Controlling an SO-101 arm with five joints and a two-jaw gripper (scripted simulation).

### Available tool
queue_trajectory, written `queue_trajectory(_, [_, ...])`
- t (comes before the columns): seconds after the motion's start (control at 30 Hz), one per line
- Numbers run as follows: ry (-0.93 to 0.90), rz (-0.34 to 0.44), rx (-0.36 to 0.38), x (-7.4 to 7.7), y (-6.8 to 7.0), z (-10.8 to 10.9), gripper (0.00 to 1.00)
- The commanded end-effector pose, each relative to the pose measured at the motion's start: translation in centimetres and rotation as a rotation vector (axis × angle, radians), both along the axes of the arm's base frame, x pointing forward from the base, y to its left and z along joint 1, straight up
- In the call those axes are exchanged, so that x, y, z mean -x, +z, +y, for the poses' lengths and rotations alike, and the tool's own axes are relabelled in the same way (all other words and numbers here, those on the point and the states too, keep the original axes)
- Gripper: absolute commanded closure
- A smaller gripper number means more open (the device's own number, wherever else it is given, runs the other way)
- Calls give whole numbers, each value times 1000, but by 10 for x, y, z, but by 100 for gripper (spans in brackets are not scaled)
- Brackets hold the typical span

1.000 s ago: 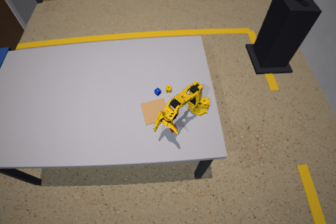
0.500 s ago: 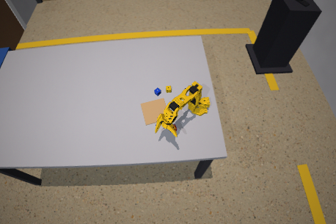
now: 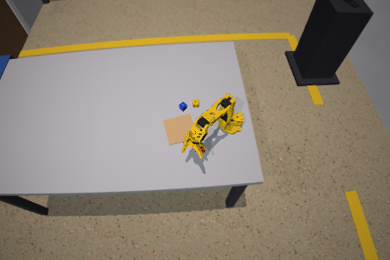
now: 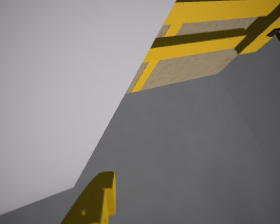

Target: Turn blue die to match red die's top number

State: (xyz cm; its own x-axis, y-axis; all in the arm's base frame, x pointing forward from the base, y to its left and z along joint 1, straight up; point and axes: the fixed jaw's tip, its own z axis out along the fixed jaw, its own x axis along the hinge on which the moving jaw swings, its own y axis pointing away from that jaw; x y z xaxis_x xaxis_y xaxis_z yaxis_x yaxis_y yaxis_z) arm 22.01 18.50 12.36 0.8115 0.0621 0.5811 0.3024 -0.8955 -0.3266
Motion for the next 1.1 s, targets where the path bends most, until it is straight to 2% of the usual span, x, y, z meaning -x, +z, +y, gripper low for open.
queue_trajectory(0.0, [-60,-40,-120,1,27,0,7])
queue_trajectory(0.07, [-60,-40,-120,1,27,0,7])
queue_trajectory(0.17, [-118,4,-158,5,25,-2,9])
queue_trajectory(0.57, [-420,226,-343,24,12,-14,18])
queue_trajectory(0.63, [-420,226,-343,24,12,-14,18])
queue_trajectory(1.07, [-846,510,-580,49,-7,-29,30])
